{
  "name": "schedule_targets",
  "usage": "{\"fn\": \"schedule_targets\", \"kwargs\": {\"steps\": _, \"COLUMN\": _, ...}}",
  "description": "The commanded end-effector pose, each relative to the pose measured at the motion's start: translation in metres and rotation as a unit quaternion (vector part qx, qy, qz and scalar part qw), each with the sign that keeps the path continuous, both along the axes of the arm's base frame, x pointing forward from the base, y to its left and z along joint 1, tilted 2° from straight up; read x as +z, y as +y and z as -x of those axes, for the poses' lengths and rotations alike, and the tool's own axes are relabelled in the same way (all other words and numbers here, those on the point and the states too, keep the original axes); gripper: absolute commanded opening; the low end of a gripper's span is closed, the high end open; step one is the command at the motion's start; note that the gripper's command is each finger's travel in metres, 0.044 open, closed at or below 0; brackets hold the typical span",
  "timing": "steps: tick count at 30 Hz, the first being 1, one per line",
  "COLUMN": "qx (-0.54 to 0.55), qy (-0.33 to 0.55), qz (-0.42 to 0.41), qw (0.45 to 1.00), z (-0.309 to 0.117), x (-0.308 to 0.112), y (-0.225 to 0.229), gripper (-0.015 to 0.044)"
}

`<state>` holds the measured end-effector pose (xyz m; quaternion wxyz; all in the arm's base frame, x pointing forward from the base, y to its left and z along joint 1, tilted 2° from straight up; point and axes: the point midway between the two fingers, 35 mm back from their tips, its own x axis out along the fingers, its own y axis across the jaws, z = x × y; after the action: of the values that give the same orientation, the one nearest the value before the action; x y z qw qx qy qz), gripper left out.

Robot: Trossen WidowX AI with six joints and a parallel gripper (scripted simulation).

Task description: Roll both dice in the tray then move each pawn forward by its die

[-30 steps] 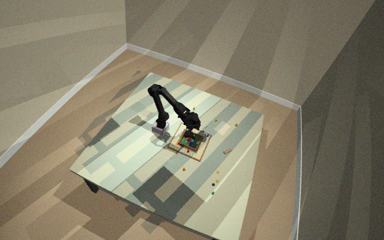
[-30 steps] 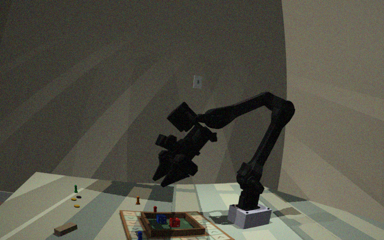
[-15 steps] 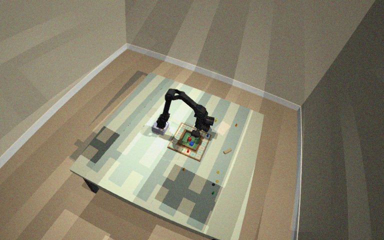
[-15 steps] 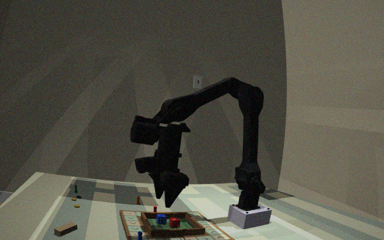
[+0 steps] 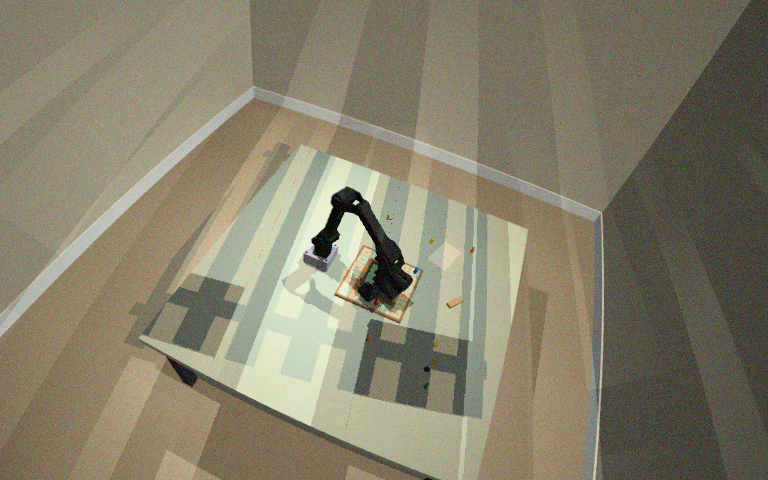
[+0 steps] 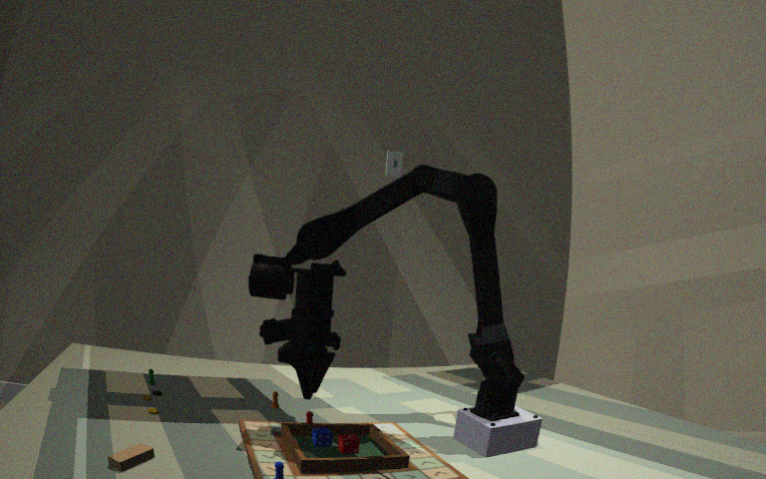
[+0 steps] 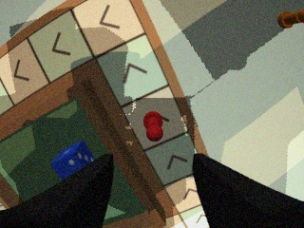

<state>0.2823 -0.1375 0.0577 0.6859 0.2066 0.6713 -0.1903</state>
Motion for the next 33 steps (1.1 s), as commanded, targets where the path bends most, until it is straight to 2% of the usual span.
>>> {"fn": "schedule_targets", "kwargs": {"steps": 1, "qx": -0.010, "qy": -0.001, "qz": 0.001, "qw": 1.000, "z": 0.001, "x": -0.001, "y": -0.004, "gripper": 0.0200}}
{"fn": "schedule_targets", "kwargs": {"steps": 33, "qx": -0.010, "qy": -0.001, "qz": 0.000, "qw": 1.000, "z": -0.001, "x": -0.048, "y": -0.002, "gripper": 0.0200}}
